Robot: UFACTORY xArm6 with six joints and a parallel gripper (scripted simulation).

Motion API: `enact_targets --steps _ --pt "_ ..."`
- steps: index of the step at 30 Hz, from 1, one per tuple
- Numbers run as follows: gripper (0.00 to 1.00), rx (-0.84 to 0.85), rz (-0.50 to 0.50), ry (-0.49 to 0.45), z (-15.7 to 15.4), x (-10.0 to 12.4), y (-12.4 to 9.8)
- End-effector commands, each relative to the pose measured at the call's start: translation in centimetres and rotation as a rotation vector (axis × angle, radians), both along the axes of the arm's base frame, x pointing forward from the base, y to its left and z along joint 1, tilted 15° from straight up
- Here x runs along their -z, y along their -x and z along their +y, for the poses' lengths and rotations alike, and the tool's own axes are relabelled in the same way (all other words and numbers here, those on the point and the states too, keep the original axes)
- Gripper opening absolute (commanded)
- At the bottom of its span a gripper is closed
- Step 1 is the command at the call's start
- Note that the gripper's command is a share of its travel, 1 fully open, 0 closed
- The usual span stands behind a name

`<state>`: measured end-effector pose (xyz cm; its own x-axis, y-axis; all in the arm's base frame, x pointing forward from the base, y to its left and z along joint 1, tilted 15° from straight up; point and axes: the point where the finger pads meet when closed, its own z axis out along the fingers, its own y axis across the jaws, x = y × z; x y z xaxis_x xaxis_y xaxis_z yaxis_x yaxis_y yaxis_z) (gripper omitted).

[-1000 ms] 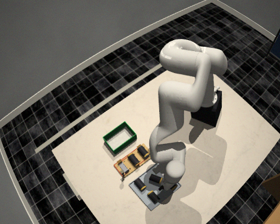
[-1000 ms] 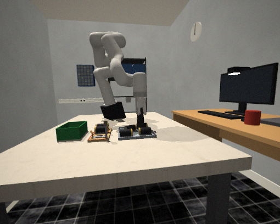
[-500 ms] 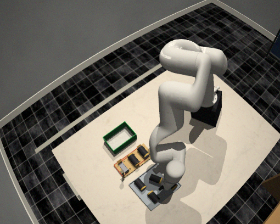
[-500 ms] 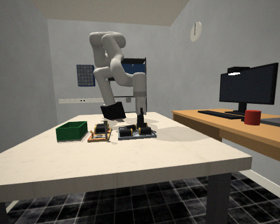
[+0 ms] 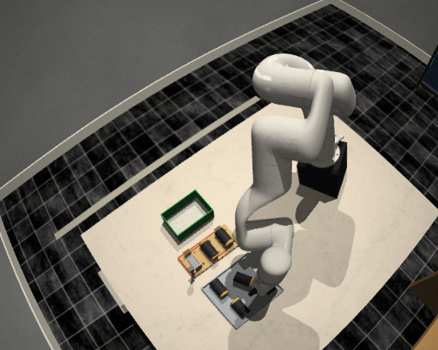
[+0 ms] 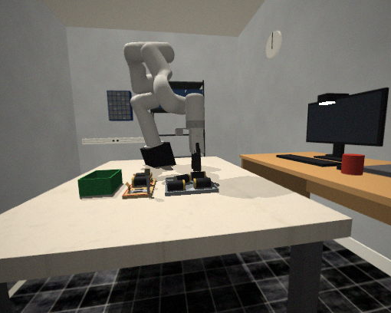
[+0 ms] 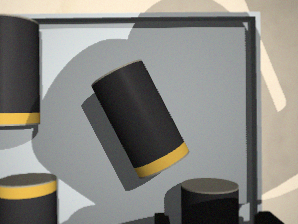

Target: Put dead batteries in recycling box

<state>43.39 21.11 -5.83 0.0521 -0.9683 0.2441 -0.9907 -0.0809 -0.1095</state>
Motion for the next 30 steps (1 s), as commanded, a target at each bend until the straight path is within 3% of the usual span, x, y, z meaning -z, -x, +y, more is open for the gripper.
enact_targets --steps 1,16,20,22,24,30 --pt "0.51 -0.001 -0.003 -0.002 0.5 -2.0 0.1" --pt "0.51 -0.001 -0.003 -0.002 0.9 -3.7 0.4" --pt "0.51 -0.001 -0.003 -0.002 1.7 -6.9 0.8" --pt "0.51 -0.001 -0.003 -0.002 1.7 -6.9 0.8" --pt "0.51 -0.001 -0.003 -0.002 2.2 -8.7 1.0" --pt "0.51 -0.001 -0.003 -0.002 2.3 -9.1 1.0"
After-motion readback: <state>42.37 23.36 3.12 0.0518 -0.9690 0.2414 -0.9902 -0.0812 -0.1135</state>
